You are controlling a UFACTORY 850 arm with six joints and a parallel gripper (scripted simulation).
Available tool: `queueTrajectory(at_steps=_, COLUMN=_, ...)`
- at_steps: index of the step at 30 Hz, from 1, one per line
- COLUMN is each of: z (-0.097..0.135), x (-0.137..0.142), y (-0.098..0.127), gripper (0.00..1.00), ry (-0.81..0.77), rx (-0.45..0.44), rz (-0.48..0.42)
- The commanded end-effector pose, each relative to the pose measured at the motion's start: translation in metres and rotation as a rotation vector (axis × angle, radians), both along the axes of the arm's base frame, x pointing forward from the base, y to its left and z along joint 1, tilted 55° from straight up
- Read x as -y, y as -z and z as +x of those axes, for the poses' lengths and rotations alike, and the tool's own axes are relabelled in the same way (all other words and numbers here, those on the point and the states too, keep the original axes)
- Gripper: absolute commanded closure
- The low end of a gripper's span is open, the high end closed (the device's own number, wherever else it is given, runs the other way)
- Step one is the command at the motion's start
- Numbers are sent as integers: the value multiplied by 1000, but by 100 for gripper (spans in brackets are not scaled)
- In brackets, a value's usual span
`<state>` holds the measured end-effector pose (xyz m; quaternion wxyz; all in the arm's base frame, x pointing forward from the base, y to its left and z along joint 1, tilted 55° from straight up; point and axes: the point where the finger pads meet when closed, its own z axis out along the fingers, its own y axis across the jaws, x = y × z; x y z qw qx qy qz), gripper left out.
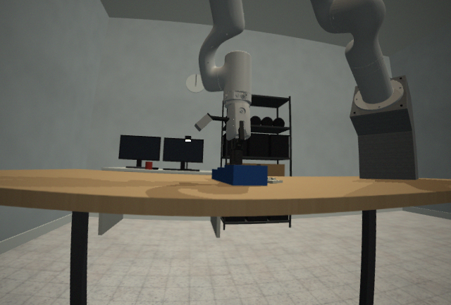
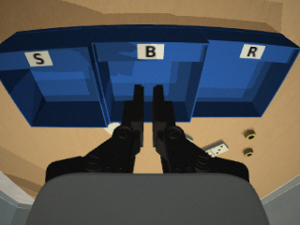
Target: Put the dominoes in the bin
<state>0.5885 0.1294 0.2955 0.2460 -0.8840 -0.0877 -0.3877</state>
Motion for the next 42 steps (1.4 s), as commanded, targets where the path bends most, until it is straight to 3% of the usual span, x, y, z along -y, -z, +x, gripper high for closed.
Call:
queueTrajectory(at_steps=1, z=-5, x=4, y=-5, gripper=93, ry=0, rx=0, rz=0)
queueTrajectory(at_steps=11, z=-17, x=13, y=-16, gripper=93, ry=0, rx=0, rz=0)
queueTrajectory(at_steps=30, z=-50, x=-59, y=-42, gripper=93, ry=0, rx=0, rz=0)
queueTrajectory(at_steps=42, z=-38, x=-68, y=-32, gripper=93, ry=0, rx=0, rz=0)
